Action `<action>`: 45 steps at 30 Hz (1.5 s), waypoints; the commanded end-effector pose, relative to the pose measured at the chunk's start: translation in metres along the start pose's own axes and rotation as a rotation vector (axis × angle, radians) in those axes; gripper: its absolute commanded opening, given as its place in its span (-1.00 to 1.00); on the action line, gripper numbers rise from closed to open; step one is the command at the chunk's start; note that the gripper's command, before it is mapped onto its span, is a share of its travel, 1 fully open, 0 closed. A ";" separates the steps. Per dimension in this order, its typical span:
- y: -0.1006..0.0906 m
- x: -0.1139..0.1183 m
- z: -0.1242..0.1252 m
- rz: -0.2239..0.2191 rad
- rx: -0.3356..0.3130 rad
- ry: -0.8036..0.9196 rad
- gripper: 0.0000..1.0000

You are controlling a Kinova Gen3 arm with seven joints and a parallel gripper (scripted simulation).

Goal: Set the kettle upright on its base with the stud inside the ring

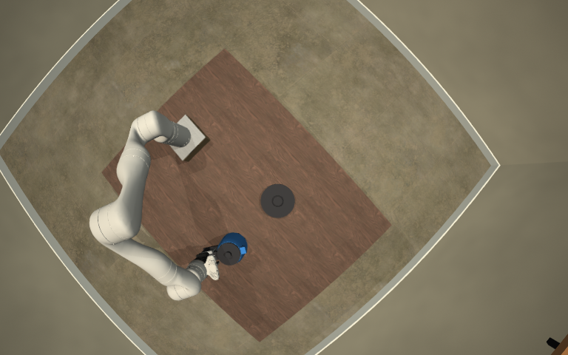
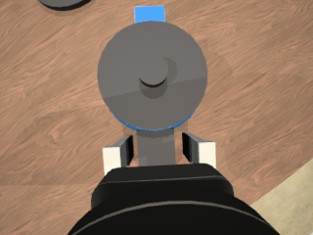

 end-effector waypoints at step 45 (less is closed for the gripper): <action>0.012 -0.001 0.000 0.005 -0.001 0.000 -1.00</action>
Point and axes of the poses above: the point where the finger pads meet when closed, its own y axis out along the fingers, its own x axis across the jaws, z = x × y, the point moved 8 cm from there along -y, back along the fingers, and after that the axes turned 4 degrees about y, right-handed, at the moved point
